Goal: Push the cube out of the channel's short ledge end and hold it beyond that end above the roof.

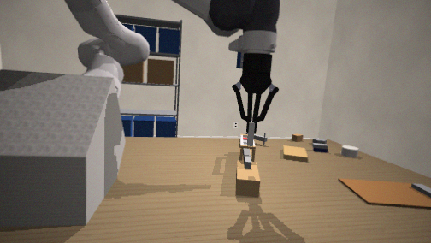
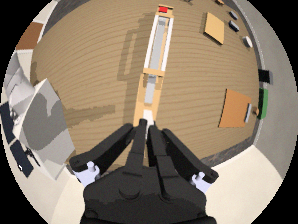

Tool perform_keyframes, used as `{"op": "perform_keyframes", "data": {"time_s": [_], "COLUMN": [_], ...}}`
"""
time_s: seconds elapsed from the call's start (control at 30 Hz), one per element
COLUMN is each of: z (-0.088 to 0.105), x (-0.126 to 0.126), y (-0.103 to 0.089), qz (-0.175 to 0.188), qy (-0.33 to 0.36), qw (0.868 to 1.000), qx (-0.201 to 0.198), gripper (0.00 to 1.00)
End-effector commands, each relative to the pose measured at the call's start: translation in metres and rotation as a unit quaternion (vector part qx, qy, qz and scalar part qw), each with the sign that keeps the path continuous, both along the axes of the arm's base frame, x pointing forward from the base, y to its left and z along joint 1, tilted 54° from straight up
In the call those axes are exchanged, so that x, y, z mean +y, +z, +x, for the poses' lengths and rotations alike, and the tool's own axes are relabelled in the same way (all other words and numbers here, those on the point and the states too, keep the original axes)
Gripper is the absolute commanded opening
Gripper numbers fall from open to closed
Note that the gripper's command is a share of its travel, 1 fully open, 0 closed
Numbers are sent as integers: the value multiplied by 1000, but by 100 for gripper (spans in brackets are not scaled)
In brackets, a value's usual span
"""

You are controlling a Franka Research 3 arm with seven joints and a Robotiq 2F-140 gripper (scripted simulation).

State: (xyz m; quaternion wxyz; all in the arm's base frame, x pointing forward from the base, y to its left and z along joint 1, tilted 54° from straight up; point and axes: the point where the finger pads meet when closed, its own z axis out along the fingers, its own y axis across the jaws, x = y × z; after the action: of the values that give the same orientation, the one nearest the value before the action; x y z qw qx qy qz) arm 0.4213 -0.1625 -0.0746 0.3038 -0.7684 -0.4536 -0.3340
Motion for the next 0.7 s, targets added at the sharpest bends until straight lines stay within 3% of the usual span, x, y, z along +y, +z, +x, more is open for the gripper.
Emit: {"op": "perform_keyframes", "data": {"time_s": [0.0,0.2,0.23,0.33,0.67], "z": [0,4,10,46,94], "x": [1,2,6,31,137], "y": [1,5,13,69,217], "qz": [2,1,1,0,2], "qy": [2,1,1,-3,0], "qw": [1000,1000,1000,1000,1000], "qx": [-2,-2,-2,-3,-1], "gripper": [0,0,0,0,0]}}
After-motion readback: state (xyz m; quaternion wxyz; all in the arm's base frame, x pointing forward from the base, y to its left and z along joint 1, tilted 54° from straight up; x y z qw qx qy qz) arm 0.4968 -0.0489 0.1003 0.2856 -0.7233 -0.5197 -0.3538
